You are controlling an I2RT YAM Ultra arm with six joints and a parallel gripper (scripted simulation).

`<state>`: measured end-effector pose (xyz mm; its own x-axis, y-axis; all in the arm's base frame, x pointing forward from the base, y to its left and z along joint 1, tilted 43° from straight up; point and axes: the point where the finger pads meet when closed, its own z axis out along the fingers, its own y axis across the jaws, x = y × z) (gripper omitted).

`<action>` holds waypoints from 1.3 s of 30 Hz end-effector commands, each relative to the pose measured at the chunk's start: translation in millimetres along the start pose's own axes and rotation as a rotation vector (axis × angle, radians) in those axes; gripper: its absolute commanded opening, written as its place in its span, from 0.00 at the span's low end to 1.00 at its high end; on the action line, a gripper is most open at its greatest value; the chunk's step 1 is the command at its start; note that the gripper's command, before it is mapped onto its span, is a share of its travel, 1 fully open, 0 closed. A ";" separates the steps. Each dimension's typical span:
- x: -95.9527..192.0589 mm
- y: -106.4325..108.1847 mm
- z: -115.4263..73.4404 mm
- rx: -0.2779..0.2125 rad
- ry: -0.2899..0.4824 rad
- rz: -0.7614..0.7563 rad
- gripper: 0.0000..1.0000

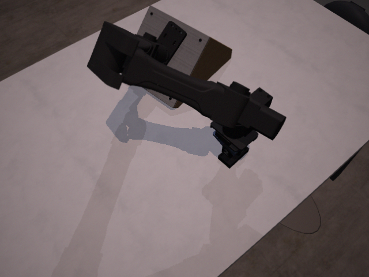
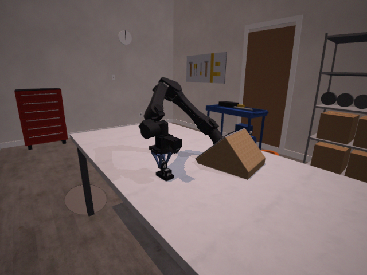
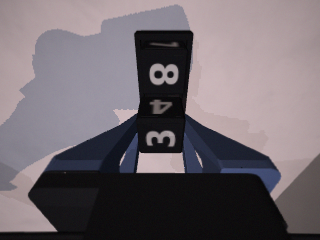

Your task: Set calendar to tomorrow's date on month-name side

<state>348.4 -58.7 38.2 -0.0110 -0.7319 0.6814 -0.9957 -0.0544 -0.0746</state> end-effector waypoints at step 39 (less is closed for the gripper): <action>-1.1 -3.6 13.8 0.016 -0.003 -0.002 0.27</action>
<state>351.8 -69.5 25.9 -0.0093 -0.7323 0.6809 -0.9951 -0.0602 -0.0784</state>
